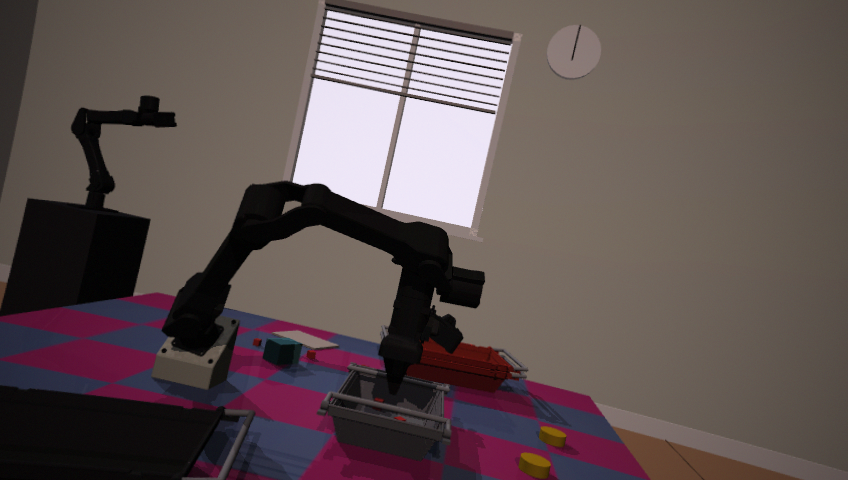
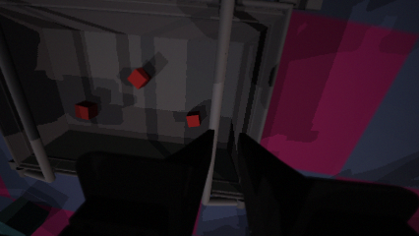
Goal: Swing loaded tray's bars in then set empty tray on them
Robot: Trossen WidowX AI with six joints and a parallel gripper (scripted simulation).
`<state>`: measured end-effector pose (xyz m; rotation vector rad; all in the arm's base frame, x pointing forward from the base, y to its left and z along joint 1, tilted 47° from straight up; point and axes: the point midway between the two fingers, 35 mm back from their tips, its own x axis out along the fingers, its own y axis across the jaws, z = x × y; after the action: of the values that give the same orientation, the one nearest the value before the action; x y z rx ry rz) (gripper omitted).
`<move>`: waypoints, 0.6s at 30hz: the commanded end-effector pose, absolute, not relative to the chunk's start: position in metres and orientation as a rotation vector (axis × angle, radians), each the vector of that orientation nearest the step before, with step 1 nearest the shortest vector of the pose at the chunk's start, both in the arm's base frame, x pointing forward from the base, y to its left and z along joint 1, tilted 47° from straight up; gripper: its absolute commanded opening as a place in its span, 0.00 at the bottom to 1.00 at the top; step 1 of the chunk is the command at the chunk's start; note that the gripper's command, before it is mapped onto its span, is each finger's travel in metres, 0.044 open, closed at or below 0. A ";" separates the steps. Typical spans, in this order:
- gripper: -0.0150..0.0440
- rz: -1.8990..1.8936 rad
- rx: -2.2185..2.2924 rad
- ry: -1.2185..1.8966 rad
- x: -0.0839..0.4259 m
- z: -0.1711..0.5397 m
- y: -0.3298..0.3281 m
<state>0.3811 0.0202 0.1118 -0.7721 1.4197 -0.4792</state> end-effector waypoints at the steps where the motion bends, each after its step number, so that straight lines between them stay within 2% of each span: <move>1: 0.40 -0.476 -0.777 1.422 0.381 0.111 0.020; 12: 0.40 -0.476 -0.777 1.422 0.381 0.111 0.020; 15: 0.26 -0.476 -0.777 1.422 0.381 0.111 0.020; 18: 0.25 -0.476 -0.777 1.422 0.381 0.111 0.020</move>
<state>0.3810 0.0203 0.1116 -0.7727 1.4199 -0.4789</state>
